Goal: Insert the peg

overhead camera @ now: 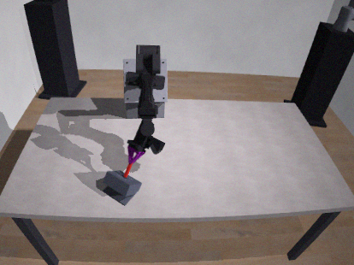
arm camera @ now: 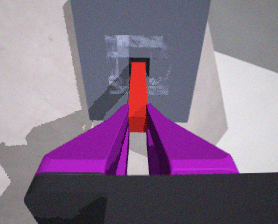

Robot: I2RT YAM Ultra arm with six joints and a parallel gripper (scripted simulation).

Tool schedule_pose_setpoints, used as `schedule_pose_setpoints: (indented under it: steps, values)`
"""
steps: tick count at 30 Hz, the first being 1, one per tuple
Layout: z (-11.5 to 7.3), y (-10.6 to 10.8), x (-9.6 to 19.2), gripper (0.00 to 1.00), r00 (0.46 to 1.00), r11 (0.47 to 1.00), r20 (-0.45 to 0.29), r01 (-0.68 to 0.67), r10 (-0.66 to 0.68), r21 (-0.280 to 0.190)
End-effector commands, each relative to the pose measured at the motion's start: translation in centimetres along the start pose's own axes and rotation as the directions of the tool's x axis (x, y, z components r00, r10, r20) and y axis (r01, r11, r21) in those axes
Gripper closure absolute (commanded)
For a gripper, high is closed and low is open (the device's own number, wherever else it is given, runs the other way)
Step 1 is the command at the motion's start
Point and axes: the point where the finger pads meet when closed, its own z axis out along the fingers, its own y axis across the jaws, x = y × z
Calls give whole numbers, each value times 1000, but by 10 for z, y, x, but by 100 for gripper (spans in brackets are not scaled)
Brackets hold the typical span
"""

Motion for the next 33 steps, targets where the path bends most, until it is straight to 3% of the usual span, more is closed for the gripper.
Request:
schedule_pose_setpoints:
  steps: [1,30,31,33]
  values:
    - [8,-13,-5,100,1000,999,13,-12,12,32]
    - [33,-13,-4,100,1000,999,13,-12,12,32]
    - [27,-5,-2,100,1000,1000,5,-6,6,11]
    - [27,-5,-2,100,1000,1000,5,-6,6,11]
